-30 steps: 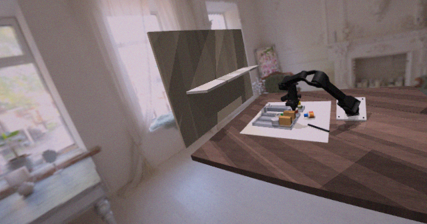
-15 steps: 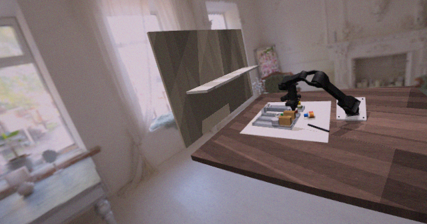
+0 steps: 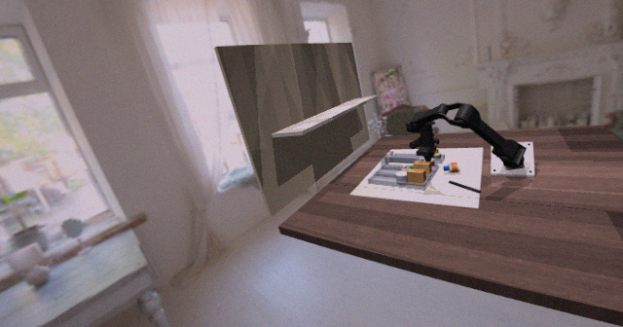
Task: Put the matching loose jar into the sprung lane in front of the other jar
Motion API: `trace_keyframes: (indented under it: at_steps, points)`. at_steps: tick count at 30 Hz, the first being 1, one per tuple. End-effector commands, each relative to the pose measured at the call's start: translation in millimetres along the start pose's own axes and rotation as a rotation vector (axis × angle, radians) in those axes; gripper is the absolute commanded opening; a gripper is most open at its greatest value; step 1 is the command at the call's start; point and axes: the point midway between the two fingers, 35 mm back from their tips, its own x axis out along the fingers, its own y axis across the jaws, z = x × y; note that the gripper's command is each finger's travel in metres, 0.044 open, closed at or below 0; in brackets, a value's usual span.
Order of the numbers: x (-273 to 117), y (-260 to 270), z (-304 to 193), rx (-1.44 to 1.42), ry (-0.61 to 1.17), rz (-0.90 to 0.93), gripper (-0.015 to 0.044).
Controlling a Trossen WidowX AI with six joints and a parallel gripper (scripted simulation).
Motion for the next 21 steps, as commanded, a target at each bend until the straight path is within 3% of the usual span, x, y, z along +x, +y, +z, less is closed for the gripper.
trace_keyframes:
  at_steps: [1, 21]
  points:
    - [3.3, 2.9, 3.5, -0.011, -0.012, 0.01, 0.0]
    - [8.8, 3.0, 2.5, -0.011, -0.012, 0.01, 0.0]
